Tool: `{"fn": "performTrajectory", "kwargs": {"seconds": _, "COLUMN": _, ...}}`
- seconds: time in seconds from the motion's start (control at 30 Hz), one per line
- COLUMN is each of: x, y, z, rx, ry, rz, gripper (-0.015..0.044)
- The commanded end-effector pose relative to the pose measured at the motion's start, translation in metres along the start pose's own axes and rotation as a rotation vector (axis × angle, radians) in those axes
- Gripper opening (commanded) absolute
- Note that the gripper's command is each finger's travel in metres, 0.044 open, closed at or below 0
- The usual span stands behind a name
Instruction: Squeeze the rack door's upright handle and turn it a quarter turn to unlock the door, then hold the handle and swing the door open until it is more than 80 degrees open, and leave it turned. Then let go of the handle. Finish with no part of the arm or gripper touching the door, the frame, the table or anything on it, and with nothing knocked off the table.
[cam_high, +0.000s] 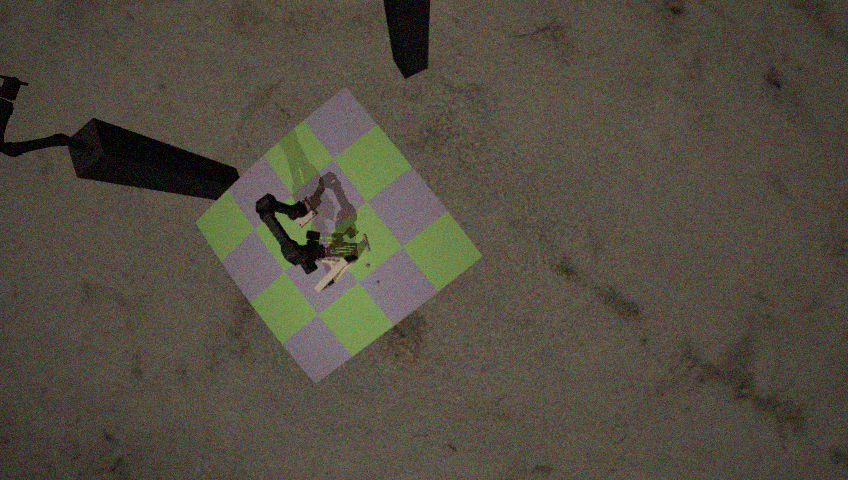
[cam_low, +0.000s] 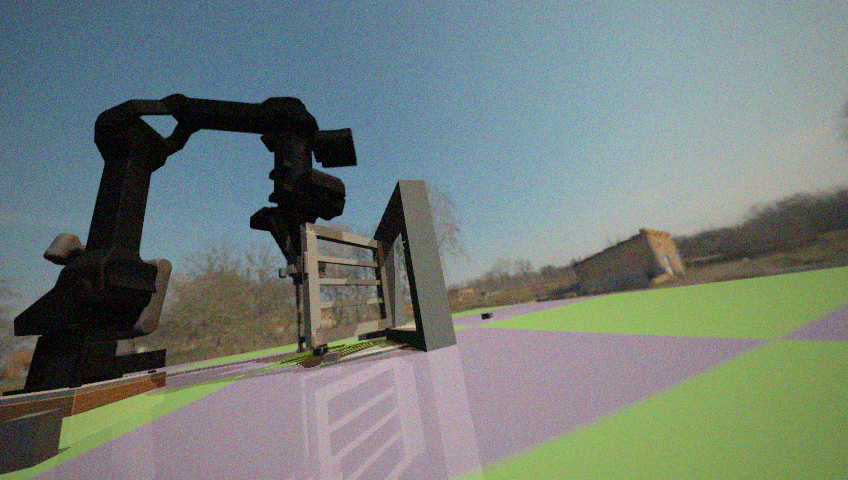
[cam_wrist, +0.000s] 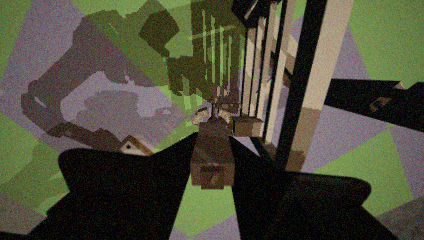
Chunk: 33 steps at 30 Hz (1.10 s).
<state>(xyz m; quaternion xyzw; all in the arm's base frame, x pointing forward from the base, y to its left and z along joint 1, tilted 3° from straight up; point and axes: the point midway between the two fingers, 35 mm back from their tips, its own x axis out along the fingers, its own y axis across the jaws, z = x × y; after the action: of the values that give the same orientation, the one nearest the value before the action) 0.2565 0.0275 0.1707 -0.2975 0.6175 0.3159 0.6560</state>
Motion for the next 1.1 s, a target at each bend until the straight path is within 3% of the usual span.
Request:
{"fn": "performTrajectory", "kwargs": {"seconds": 0.0, "x": 0.0, "y": 0.007, "z": 0.002, "rx": 0.082, "ry": -0.007, "rz": -0.008, "gripper": 0.002}}
{"fn": "performTrajectory", "kwargs": {"seconds": 1.07, "x": 0.001, "y": 0.06, "z": 0.029, "rx": 0.509, "ry": -0.01, "rz": -0.002, "gripper": 0.002}}
